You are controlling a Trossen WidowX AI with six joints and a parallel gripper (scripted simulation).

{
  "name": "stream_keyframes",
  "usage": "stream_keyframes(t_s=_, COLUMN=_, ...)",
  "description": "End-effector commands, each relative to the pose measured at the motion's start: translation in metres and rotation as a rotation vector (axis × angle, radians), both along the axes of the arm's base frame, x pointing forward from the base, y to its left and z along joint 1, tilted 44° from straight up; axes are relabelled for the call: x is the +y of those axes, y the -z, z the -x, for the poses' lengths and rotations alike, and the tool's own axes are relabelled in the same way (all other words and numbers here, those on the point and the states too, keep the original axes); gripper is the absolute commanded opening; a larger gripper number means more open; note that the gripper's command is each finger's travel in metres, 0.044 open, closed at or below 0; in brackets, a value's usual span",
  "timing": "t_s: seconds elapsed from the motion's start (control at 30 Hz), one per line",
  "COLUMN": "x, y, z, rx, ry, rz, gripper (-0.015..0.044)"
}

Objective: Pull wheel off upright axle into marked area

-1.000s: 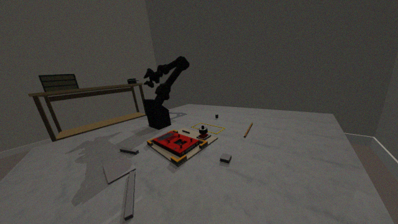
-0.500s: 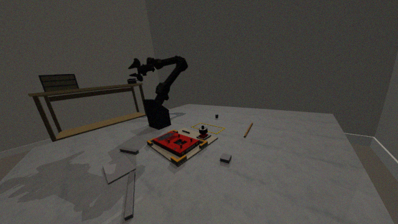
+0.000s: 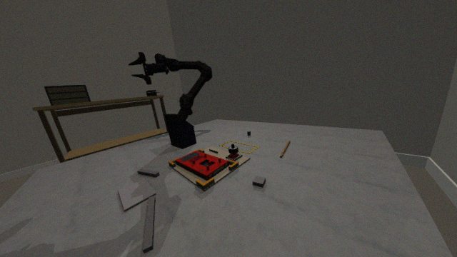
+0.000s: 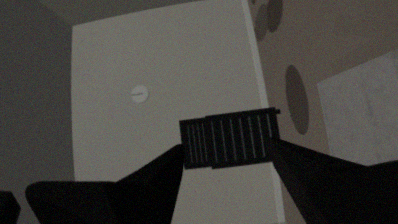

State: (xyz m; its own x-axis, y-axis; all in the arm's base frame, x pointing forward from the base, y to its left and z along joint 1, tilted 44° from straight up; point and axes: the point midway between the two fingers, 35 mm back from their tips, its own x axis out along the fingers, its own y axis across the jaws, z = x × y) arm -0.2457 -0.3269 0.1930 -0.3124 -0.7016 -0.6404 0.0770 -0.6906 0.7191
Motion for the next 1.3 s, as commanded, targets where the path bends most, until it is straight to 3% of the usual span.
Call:
stream_keyframes(t_s=0.0, x=-0.025, y=0.011, z=-0.038, rx=-0.006, ry=-0.152, rz=-0.043, gripper=0.03)
stream_keyframes(t_s=0.67, x=-0.079, y=0.059, z=-0.243, rx=0.019, ry=-0.891, rz=-0.214, gripper=0.03)
stream_keyframes(t_s=1.27, x=-0.022, y=0.104, z=-0.429, rx=0.098, ry=-1.604, rz=-0.341, gripper=0.03)
